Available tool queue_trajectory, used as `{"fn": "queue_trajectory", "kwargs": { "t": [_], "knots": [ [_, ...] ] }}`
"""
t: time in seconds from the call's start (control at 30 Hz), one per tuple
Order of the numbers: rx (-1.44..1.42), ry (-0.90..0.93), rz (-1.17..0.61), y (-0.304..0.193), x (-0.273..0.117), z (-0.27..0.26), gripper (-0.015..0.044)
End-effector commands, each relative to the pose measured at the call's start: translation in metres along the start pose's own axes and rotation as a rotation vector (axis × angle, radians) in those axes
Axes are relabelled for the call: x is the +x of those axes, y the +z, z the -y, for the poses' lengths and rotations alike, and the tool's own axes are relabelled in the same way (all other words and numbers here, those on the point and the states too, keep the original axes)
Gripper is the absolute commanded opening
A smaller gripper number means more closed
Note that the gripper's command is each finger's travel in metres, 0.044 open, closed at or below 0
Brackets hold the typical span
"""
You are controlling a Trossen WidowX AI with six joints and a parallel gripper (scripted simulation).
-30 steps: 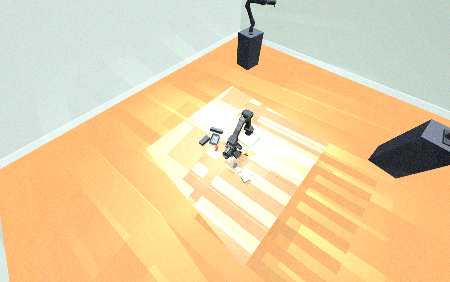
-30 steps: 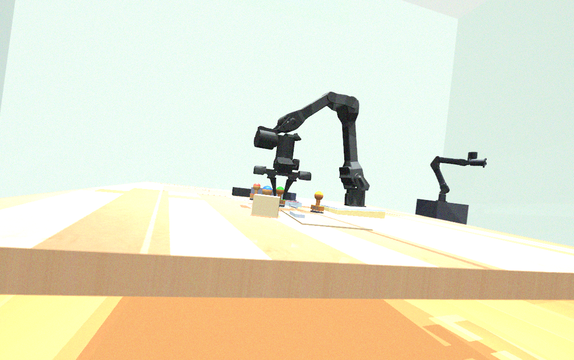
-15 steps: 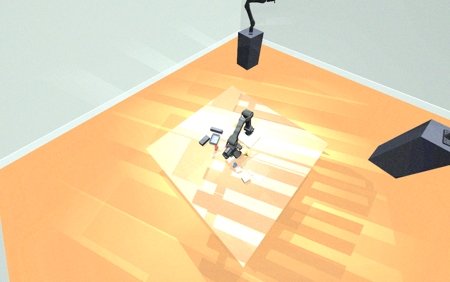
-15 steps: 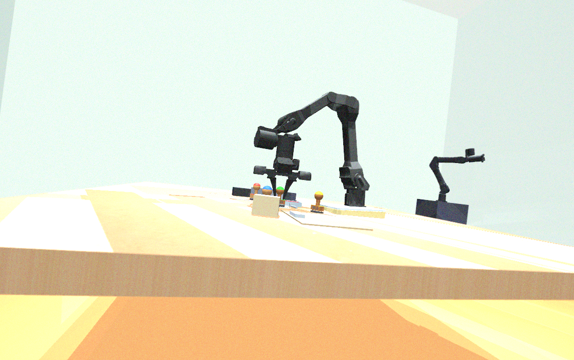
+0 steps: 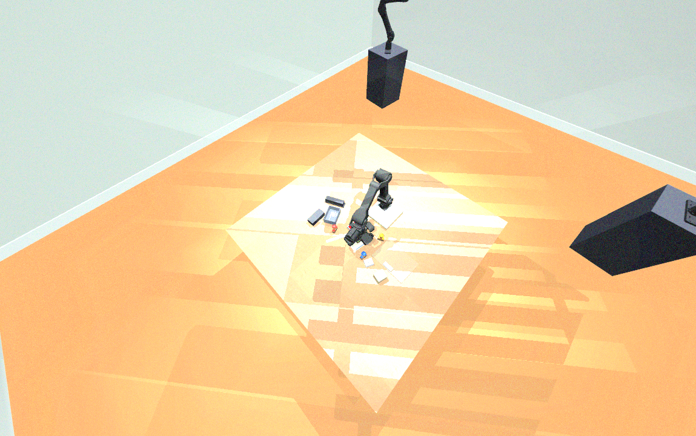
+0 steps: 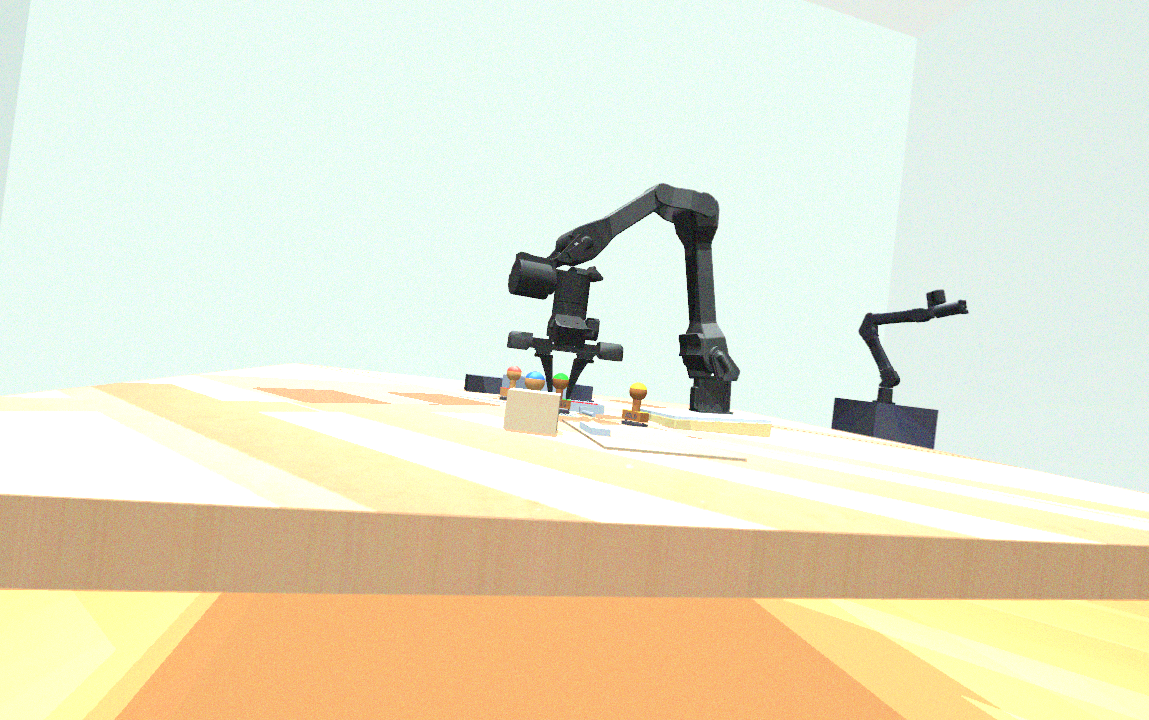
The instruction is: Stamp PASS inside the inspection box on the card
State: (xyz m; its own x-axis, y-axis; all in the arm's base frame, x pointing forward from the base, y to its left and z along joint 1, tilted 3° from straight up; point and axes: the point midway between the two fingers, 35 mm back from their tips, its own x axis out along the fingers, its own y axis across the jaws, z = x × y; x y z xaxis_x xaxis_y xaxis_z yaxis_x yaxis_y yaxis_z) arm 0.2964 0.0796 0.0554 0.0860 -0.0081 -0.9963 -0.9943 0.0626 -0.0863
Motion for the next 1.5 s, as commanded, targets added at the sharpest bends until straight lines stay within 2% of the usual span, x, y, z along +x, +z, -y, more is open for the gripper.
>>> {"fn": "queue_trajectory", "kwargs": {
  "t": [0.0, 1.03, 1.47],
  "knots": [
    [-0.007, 0.000, -0.003, 0.000, 0.003, 0.000, 0.0000],
    [-0.007, 0.000, -0.003, 0.000, -0.009, 0.000, 0.0000],
    [-0.007, 0.000, -0.003, 0.000, -0.029, 0.002, 0.0000]
  ]
}}
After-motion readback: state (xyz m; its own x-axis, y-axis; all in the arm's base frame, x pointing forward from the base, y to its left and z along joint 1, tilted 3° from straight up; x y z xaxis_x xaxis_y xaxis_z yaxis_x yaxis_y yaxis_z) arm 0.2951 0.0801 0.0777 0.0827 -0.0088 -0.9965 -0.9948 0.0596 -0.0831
